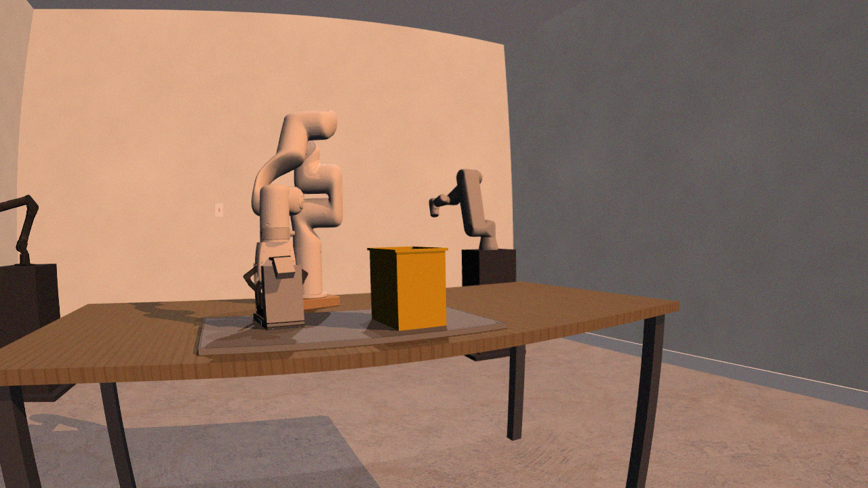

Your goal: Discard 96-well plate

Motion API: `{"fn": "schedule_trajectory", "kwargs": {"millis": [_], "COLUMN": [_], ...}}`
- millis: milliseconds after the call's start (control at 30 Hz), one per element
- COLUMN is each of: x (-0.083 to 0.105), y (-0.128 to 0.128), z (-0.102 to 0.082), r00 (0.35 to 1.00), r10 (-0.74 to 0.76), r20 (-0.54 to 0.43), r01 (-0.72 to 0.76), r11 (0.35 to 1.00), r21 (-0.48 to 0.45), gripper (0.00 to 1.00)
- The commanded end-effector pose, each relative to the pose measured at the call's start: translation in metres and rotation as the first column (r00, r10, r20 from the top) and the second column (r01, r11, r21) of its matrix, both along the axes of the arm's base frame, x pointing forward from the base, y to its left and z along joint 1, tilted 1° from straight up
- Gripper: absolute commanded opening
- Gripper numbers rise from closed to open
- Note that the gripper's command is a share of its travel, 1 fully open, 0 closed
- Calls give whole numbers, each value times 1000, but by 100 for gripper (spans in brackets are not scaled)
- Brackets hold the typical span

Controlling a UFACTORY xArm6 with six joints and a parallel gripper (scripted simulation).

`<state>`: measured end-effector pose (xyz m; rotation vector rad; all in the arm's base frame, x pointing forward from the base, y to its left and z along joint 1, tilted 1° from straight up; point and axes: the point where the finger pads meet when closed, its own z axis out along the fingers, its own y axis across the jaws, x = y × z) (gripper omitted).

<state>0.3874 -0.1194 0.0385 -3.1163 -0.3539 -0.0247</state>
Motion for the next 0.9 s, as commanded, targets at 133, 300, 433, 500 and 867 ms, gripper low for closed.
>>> {"fn": "schedule_trajectory", "kwargs": {"millis": [133,300,433,500,867], "x": [1,1,1,1,1], "y": [-1,-1,-1,-1,-1], "z": [1,1,1,3,10], "r00": [1000,1000,1000,1000,1000], "r10": [0,0,0,0,0], "r20": [3,3,3,3,3], "r01": [0,0,0,0,0], "r11": [1000,1000,1000,1000,1000], "r21": [-1,-1,-1,-1,-1], "gripper": [0,0,0,0,0]}}
